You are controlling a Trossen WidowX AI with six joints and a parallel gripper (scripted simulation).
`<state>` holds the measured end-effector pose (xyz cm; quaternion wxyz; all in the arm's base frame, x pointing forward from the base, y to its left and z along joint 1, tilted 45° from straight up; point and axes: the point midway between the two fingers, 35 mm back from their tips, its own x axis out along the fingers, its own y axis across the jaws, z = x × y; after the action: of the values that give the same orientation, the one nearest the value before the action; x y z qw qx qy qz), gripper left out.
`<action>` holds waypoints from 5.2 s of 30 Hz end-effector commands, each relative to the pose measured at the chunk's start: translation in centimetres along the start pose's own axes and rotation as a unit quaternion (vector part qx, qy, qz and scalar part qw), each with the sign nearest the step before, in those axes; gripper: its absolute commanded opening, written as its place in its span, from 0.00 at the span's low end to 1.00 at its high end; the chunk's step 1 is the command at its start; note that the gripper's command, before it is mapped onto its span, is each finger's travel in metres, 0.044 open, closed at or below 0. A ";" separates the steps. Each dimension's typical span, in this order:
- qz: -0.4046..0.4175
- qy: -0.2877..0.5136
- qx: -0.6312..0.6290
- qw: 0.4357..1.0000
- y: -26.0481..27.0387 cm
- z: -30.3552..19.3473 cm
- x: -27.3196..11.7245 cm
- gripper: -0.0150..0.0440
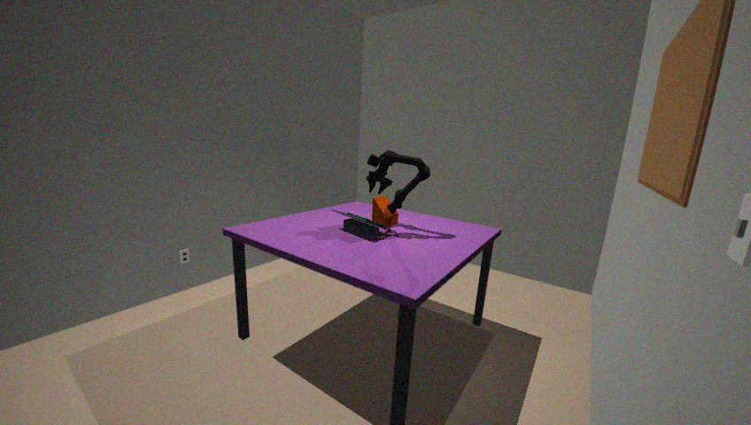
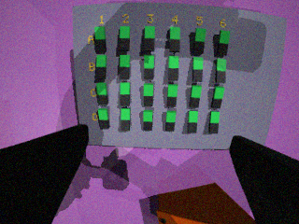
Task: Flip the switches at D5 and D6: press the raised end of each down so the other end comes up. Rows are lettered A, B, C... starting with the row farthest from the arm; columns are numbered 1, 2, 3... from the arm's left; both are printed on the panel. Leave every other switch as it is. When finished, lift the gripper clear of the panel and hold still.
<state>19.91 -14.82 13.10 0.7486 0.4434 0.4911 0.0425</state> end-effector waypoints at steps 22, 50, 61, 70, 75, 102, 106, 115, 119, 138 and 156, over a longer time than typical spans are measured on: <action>-0.010 -0.003 -0.028 1.000 -6.0 -6.5 13.4 0.25; -0.009 -0.004 -0.028 1.000 -6.0 -6.6 16.0 0.25; -0.009 -0.004 -0.028 1.000 -6.0 -6.6 16.0 0.25; -0.009 -0.004 -0.028 1.000 -6.0 -6.6 16.0 0.25; -0.009 -0.004 -0.028 1.000 -6.0 -6.6 16.0 0.25; -0.008 -0.004 -0.028 1.000 -6.0 -6.6 16.4 0.25; -0.008 -0.004 -0.028 1.000 -6.0 -6.6 16.5 0.25; -0.008 -0.004 -0.028 1.000 -6.0 -6.6 16.6 0.25; -0.013 -0.002 -0.029 1.000 -6.2 -6.3 15.1 0.25; -0.012 0.009 -0.028 1.000 -9.4 -6.2 9.9 0.25; -0.010 -0.005 -0.028 1.000 -9.4 -6.4 14.4 0.25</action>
<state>18.85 -9.91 -4.11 0.7667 0.4131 0.4895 0.0447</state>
